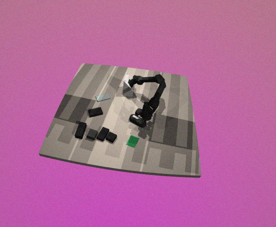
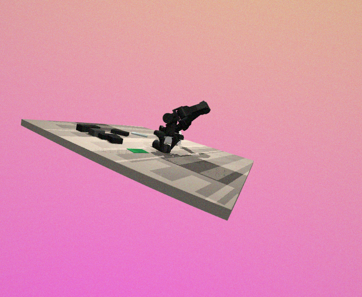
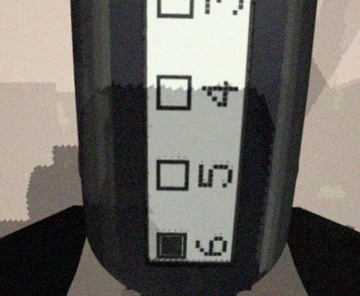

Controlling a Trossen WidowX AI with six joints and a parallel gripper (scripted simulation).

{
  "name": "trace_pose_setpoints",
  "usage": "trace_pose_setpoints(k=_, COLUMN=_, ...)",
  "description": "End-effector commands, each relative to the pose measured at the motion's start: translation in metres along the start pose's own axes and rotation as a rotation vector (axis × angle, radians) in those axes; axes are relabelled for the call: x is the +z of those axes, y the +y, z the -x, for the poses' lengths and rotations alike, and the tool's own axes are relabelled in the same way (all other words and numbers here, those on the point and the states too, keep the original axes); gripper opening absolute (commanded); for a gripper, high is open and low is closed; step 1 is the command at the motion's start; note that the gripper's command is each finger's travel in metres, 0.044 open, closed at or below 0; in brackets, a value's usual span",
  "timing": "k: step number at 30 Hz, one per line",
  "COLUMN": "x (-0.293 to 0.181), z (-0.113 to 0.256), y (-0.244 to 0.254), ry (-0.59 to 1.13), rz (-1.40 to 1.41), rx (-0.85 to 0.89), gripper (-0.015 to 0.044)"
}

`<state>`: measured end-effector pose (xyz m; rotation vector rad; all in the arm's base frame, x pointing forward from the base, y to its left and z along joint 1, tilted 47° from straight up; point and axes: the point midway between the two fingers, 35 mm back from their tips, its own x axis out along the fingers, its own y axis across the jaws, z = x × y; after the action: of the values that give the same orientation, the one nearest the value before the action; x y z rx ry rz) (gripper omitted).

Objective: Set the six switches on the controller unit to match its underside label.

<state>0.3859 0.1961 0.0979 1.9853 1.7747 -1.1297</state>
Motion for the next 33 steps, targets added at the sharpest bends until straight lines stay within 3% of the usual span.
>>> trace_pose_setpoints(k=1, x=0.001, z=0.000, y=0.000, ry=-0.001, rz=-0.005, rx=0.000, gripper=0.0326)
trace_pose_setpoints(k=33, x=0.007, z=0.020, y=0.000, ry=-0.002, rz=-0.006, rx=0.000, gripper=0.0336)
